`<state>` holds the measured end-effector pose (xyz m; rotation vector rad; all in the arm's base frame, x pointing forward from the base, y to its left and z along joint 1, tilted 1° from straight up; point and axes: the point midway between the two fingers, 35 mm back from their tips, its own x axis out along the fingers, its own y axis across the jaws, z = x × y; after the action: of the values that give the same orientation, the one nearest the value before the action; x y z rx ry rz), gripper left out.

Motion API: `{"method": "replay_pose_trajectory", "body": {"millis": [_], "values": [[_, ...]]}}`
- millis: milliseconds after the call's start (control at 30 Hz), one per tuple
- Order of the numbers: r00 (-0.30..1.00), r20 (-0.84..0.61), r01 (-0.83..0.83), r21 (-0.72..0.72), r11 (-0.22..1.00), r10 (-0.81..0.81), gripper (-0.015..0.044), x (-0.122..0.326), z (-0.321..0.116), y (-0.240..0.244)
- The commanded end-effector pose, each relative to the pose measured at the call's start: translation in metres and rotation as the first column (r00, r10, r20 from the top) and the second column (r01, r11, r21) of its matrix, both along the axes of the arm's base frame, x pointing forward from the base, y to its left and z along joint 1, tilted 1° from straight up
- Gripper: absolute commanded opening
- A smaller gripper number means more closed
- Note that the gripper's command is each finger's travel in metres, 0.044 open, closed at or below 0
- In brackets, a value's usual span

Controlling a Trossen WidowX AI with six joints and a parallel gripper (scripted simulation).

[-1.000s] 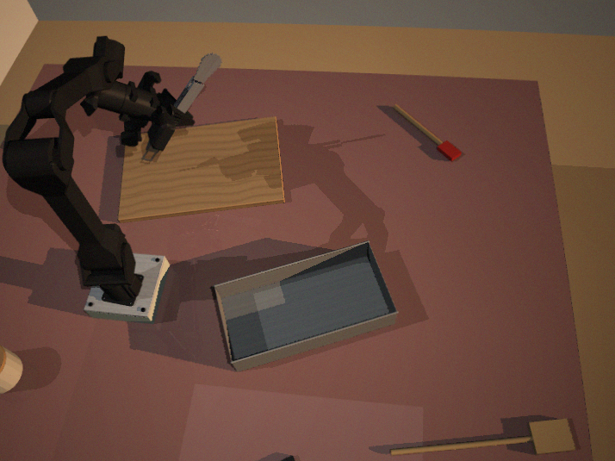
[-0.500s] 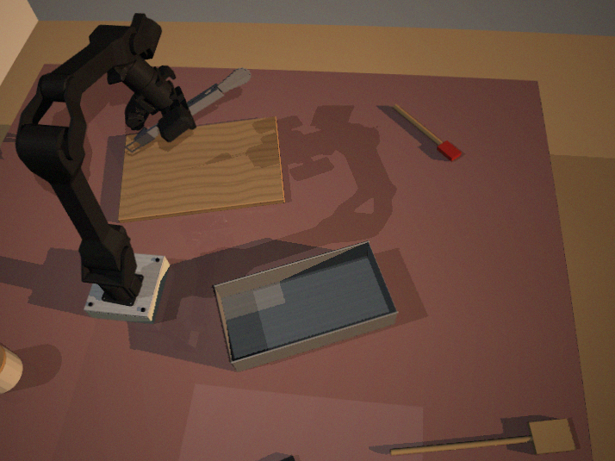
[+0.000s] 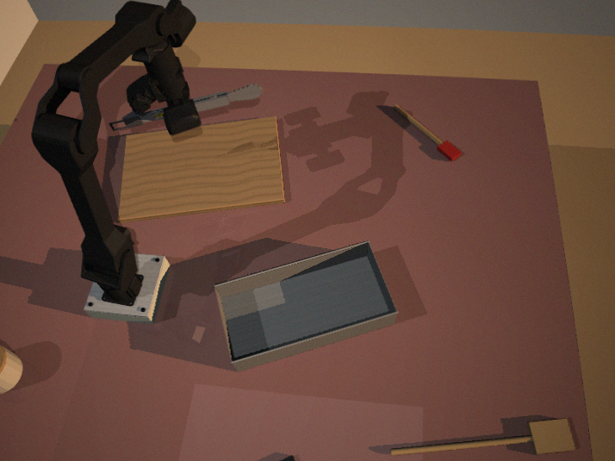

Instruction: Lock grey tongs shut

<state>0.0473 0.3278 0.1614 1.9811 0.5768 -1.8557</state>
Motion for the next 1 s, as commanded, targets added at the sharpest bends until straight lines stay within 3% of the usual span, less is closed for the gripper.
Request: {"method": "replay_pose_trajectory", "body": {"millis": [0, 967], "values": [[0.999, -0.04, 0.0, -0.009, 1.0, -0.001, -0.015, -0.001, 0.003, 0.0], [0.999, -0.039, 0.0, -0.009, 1.0, 0.0, -0.015, 0.0, -0.03, 0.006]]}}
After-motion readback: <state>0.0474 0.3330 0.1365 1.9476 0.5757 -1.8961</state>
